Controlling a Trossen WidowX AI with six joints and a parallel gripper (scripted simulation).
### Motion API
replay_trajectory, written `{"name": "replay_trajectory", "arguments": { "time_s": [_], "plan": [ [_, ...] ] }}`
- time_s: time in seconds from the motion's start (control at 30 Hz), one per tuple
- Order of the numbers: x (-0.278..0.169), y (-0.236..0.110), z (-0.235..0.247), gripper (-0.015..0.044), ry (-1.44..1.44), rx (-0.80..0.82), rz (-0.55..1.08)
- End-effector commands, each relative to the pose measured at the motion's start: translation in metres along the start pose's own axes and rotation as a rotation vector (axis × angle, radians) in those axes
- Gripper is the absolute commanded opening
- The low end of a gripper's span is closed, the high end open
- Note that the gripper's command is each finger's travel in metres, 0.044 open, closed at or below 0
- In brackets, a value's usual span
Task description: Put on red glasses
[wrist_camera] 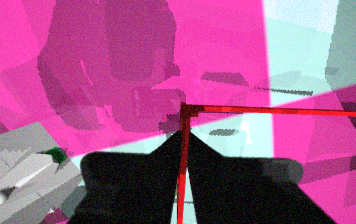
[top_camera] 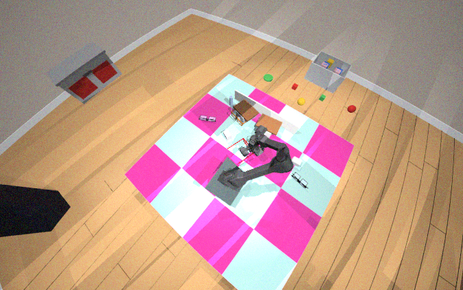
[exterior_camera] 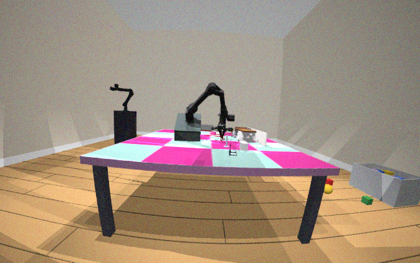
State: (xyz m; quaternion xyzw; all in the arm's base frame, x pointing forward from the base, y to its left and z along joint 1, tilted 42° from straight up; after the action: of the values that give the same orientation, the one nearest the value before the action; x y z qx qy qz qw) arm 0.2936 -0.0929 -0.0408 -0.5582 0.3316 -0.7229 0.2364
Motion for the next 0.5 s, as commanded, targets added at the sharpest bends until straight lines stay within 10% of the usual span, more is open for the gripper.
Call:
{"name": "replay_trajectory", "arguments": {
  "time_s": [0.0, 0.47],
  "plan": [
    [0.0001, -0.0004, 0.0003, 0.0079, 0.001, 0.001, 0.000],
    [-0.0003, -0.0016, -0.0015, 0.0107, 0.000, 0.000, 0.000]
  ]
}}
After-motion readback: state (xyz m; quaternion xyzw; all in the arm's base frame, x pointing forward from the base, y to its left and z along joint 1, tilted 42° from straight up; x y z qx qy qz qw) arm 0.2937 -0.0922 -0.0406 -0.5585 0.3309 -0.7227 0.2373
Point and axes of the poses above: the point midway between the two fingers, 35 mm back from their tips, its own y axis out along the fingers, its own z axis across the jaws, x = y × z, the point moved 5 cm from there along -y, back along the fingers, and after that the axes turned 10 degrees about -y, right-handed, at the moved point
